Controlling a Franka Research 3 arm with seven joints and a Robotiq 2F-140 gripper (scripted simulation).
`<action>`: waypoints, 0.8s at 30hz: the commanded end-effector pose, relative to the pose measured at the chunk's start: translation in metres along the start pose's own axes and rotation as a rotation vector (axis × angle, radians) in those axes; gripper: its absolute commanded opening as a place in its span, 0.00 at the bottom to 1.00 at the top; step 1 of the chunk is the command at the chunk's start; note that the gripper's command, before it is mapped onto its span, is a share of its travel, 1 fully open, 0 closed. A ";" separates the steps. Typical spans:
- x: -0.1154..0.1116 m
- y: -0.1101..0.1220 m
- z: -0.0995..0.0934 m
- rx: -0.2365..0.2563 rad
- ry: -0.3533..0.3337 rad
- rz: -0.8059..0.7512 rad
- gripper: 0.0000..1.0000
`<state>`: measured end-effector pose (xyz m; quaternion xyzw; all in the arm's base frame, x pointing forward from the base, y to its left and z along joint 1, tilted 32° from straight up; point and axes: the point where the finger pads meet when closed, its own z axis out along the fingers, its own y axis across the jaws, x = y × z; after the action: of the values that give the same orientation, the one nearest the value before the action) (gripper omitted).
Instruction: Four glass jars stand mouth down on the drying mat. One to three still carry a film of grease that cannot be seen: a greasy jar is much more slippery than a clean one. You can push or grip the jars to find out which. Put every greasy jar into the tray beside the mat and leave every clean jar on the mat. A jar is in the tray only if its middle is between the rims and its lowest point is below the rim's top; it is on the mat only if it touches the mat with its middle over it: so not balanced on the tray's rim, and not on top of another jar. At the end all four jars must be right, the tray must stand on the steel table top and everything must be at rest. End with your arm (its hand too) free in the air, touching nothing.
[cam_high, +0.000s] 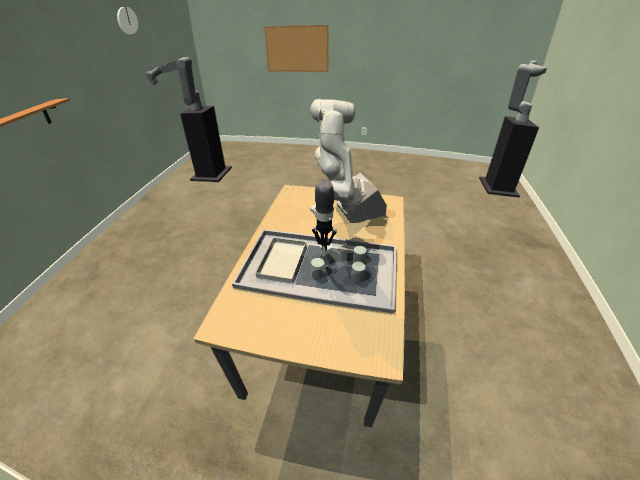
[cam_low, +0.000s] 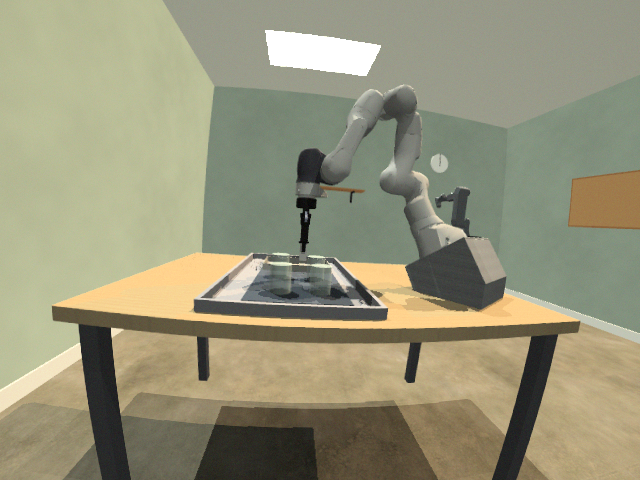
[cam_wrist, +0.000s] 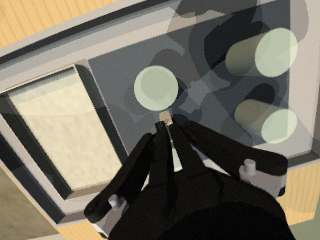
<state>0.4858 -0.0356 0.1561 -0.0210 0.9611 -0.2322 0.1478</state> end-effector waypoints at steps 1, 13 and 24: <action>-0.001 -0.001 -0.001 0.001 -0.004 0.005 0.00; 0.001 -0.001 -0.001 0.001 -0.004 0.005 0.00; 0.002 -0.001 -0.001 0.001 -0.004 0.005 0.00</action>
<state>0.4832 -0.0359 0.1553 -0.0212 0.9611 -0.2323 0.1477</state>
